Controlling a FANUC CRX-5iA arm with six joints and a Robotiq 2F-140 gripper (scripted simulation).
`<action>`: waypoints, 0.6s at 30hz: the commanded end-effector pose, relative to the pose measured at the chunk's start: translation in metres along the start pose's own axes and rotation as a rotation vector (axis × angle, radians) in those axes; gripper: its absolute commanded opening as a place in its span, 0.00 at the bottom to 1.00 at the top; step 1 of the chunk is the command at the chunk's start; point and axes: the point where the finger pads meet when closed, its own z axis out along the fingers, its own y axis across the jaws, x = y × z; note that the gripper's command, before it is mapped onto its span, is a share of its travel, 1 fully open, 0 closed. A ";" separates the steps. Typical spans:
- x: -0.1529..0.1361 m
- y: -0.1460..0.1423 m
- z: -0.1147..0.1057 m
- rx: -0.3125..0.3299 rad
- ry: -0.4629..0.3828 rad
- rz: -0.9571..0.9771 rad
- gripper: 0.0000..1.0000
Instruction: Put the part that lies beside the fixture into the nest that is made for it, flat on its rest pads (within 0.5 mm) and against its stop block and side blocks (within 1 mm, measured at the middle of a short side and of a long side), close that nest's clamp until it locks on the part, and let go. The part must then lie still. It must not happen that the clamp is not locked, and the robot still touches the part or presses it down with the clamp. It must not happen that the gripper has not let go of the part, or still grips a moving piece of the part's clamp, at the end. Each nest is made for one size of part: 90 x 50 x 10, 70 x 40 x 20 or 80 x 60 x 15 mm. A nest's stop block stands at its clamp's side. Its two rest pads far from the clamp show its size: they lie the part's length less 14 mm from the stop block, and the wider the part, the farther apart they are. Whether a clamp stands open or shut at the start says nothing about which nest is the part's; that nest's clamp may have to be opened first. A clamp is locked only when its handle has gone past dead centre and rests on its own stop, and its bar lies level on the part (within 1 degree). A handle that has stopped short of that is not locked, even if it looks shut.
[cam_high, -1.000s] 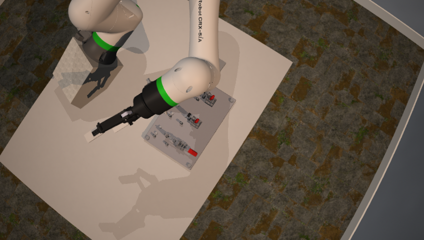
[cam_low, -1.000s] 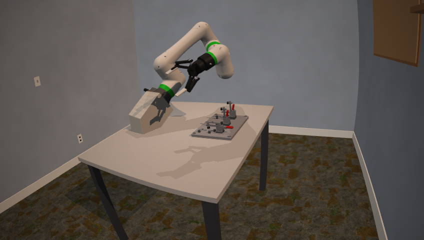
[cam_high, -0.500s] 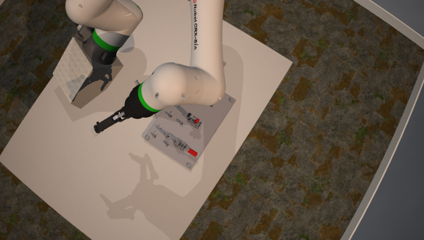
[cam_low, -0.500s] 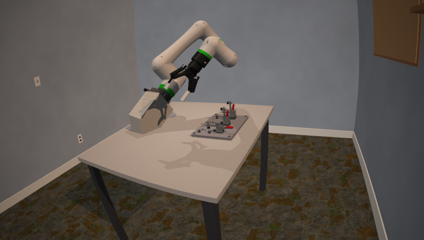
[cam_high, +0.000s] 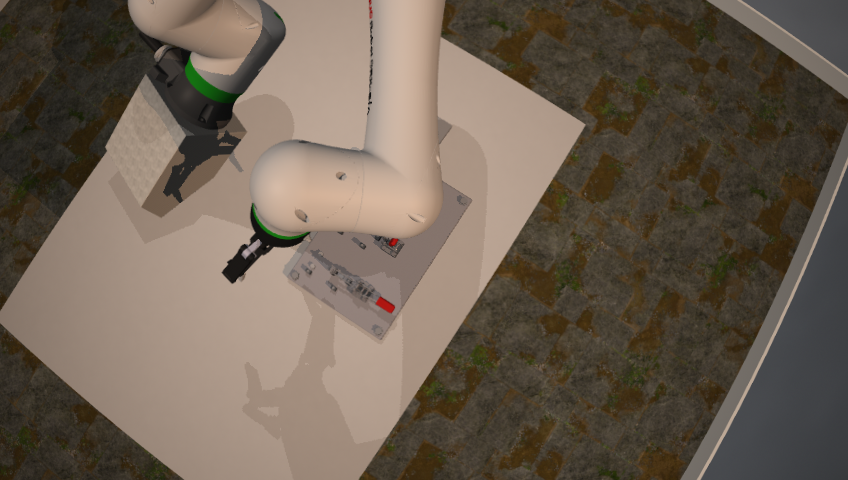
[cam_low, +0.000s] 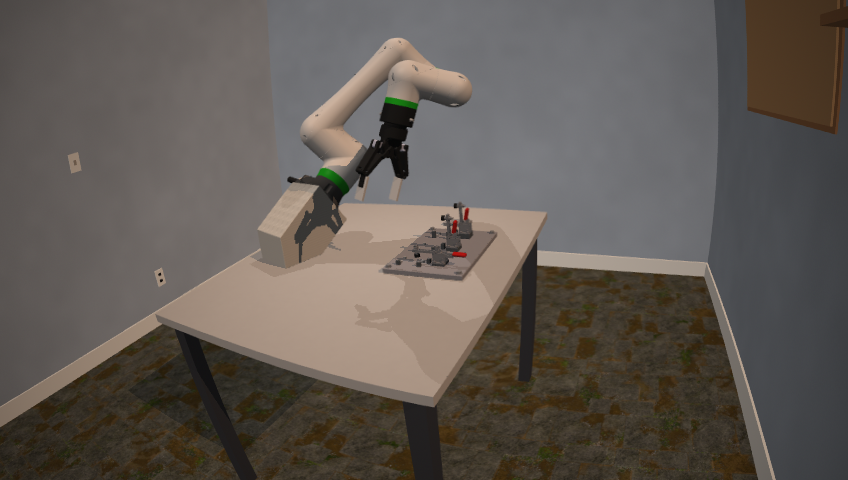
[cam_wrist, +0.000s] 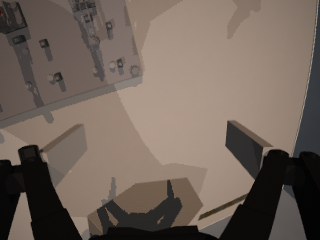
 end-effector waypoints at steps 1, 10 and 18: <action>0.022 -0.019 -0.005 0.120 0.078 -0.078 1.00; 0.061 -0.043 -0.029 0.251 0.233 -0.218 1.00; 0.061 -0.043 -0.029 0.251 0.233 -0.218 1.00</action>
